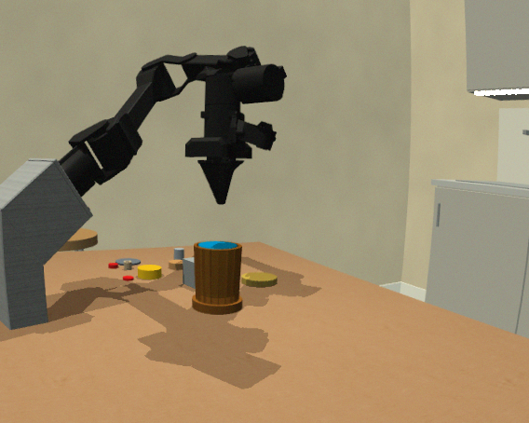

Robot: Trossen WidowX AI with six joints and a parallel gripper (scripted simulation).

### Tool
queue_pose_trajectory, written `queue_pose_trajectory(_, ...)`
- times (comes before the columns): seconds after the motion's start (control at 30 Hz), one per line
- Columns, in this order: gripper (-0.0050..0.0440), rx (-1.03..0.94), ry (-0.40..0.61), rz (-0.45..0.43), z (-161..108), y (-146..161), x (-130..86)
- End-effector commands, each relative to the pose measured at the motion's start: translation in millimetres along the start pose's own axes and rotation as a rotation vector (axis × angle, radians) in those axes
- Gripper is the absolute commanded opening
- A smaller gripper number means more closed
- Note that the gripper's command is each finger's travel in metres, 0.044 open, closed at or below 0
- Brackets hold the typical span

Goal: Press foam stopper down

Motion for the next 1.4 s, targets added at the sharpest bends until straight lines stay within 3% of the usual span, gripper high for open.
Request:
queue_pose_trajectory(0.0,0.0,0.02,0.02,0.022,-1.7,4.0,-4.9)
queue_pose_trajectory(1.37,0.0,0.013,0.014,0.011,-1.9,2.7,-2.6)
Point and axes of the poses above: the point midway between the two fingers, 35 mm back from their tips, its own x axis out along the fingers, its own y axis across the jaws, z = x × y, the point moved 5 cm from there along -x, back along the fingers, and after that the axes turned 7 degrees about -x, right-handed, at the moved point
